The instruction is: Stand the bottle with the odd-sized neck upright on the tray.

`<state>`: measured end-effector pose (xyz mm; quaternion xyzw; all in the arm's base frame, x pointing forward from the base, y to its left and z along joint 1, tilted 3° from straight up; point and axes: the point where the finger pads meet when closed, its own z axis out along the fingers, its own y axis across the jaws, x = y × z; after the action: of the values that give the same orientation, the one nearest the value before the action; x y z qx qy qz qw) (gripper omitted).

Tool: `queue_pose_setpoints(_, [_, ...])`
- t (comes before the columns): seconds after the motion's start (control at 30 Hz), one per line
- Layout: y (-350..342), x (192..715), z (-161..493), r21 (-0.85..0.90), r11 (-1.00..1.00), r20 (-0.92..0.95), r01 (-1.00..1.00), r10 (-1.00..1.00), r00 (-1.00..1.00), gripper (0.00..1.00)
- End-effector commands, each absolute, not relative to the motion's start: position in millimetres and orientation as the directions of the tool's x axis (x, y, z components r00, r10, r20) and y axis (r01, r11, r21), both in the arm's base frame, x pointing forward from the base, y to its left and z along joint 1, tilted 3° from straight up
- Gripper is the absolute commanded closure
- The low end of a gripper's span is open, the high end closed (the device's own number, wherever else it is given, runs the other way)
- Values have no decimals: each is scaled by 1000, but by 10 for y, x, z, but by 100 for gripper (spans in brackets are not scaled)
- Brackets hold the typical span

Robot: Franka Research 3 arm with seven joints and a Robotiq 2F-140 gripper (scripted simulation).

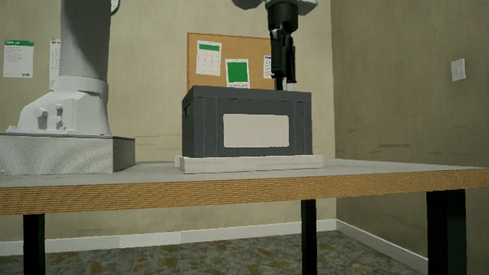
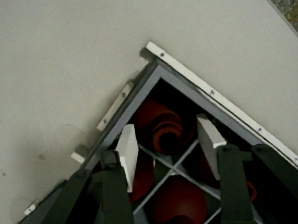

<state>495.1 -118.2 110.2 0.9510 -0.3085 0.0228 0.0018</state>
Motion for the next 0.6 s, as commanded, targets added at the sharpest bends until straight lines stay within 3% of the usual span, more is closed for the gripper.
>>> queue_pose_setpoints(0.0, [-1188,4940,1085,-11,-809,43,-588,-588,808,56])
queue_pose_setpoints(0.57, [-1187,4939,1127,-11,-809,43,-588,-588,808,56])
